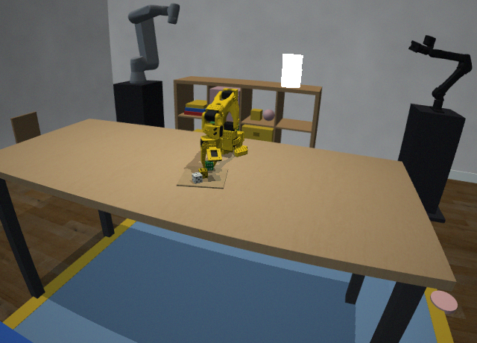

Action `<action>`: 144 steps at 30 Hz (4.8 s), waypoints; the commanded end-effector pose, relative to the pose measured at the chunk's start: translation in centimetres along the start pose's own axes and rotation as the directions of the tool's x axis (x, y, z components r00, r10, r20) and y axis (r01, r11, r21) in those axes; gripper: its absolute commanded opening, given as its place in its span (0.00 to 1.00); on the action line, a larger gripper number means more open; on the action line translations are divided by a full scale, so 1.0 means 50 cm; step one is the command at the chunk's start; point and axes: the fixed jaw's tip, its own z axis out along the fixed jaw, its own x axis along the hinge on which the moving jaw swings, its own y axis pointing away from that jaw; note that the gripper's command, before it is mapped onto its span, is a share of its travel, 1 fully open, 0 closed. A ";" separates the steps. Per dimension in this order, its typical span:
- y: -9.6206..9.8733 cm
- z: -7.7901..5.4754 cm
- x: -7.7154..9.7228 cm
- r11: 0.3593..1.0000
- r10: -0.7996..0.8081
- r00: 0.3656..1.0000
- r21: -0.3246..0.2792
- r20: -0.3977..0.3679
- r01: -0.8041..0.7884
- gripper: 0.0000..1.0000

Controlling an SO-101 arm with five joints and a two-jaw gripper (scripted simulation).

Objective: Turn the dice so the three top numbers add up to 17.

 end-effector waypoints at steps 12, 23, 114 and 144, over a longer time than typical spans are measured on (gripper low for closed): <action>-0.006 0.008 -0.002 1.000 0.002 1.000 0.011 0.017 -0.002 0.00; -0.006 0.008 -0.002 1.000 0.002 1.000 0.011 0.017 -0.002 0.08; -0.005 -0.112 -0.001 1.000 0.002 1.000 0.011 0.017 -0.002 0.33; 0.014 -0.193 0.035 0.846 0.517 0.827 0.015 0.222 -0.533 0.33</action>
